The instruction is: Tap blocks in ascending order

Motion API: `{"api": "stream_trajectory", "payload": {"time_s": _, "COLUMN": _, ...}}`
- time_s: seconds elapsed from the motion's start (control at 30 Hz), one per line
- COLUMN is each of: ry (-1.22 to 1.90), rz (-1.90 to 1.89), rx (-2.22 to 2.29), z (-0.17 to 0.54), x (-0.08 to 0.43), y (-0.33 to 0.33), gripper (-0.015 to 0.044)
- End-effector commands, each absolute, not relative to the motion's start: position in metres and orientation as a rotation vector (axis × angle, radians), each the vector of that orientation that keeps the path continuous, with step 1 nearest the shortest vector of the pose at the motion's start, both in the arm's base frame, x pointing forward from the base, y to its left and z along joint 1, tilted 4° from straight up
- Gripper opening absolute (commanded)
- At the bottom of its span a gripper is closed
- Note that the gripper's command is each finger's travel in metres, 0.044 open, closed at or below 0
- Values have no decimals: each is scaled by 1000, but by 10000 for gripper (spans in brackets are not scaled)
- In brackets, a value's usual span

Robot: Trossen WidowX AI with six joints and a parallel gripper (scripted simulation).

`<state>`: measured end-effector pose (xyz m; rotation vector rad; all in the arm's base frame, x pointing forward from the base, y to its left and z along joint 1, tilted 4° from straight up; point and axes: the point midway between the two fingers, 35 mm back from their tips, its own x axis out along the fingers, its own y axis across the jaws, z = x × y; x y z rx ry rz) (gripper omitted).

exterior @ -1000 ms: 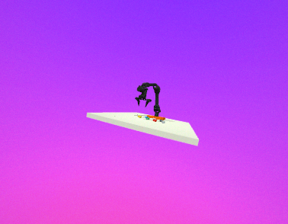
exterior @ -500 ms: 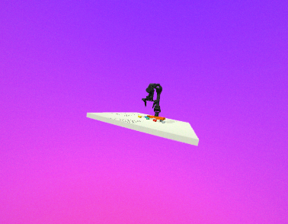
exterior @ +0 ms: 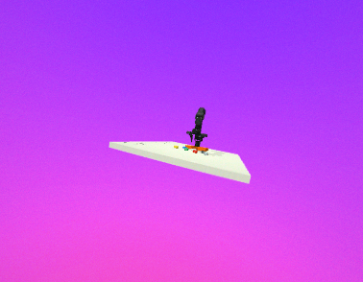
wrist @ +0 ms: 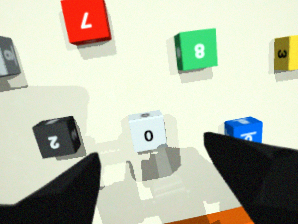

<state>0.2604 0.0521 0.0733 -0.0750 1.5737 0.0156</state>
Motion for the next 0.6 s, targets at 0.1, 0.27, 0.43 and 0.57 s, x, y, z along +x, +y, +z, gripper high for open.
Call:
{"api": "stream_trajectory", "payload": {"time_s": 0.1, "ry": 1587, "rz": 10, "rx": -74, "z": 47, "x": 254, "y": 50, "gripper": 85}}
{"api": "stream_trajectory", "payload": {"time_s": 0.27, "ry": 1587, "rz": 10, "rx": -74, "z": 47, "x": 254, "y": 50, "gripper": 20}}
{"api": "stream_trajectory", "payload": {"time_s": 0.43, "ry": 1587, "rz": 10, "rx": -74, "z": 47, "x": 254, "y": 50, "gripper": 20}}
{"api": "stream_trajectory", "payload": {"time_s": 0.57, "ry": 1587, "rz": 10, "rx": -74, "z": 44, "x": 255, "y": 50, "gripper": 20}}
